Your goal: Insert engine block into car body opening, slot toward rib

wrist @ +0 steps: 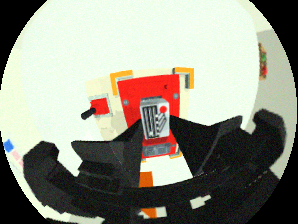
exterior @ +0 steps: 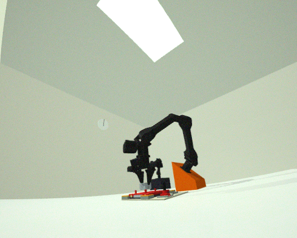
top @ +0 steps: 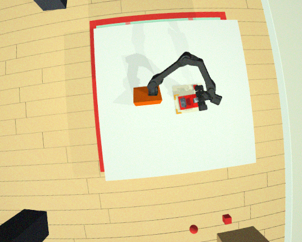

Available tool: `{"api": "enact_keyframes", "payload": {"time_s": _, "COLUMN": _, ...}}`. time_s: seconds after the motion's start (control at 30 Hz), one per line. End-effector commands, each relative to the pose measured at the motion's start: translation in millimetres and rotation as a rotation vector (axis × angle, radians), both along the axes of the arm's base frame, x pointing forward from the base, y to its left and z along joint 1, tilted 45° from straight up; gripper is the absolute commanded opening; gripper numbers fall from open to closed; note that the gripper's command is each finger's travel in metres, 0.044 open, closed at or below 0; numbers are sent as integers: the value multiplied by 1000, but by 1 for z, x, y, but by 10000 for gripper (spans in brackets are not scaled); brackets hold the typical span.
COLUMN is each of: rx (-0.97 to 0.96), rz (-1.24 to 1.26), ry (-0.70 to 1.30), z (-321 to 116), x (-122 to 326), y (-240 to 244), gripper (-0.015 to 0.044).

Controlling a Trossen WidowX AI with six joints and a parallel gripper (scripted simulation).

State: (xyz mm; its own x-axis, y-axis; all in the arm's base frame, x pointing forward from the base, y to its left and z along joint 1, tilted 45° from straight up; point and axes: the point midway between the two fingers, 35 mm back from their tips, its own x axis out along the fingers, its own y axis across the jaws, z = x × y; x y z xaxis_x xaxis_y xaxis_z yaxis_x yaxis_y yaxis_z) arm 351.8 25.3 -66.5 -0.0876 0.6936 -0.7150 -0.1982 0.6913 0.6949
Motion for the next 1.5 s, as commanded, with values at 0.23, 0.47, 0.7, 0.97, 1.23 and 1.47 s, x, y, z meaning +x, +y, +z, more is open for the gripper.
{"api": "enact_keyframes", "payload": {"time_s": 0.23, "rx": 4, "rz": -7, "ry": 4, "z": -2, "x": 0, "y": 3, "gripper": 160}}
{"api": "enact_keyframes", "payload": {"time_s": 0.47, "rx": 4, "rz": -6, "ry": 3, "z": -4, "x": 0, "y": 4, "gripper": 160}}
{"api": "enact_keyframes", "payload": {"time_s": 0.7, "rx": 4, "rz": -6, "ry": 3, "z": -5, "x": -1, "y": 6, "gripper": 160}}
{"api": "enact_keyframes", "payload": {"time_s": 0.97, "rx": 4, "rz": -7, "ry": 3, "z": -7, "x": -1, "y": 8, "gripper": 160}}
{"api": "enact_keyframes", "payload": {"time_s": 1.23, "rx": 4, "rz": -7, "ry": 3, "z": -9, "x": -1, "y": 9, "gripper": 160}}
{"api": "enact_keyframes", "payload": {"time_s": 1.47, "rx": 4, "rz": -7, "ry": 3, "z": -10, "x": -1, "y": 11, "gripper": 160}}
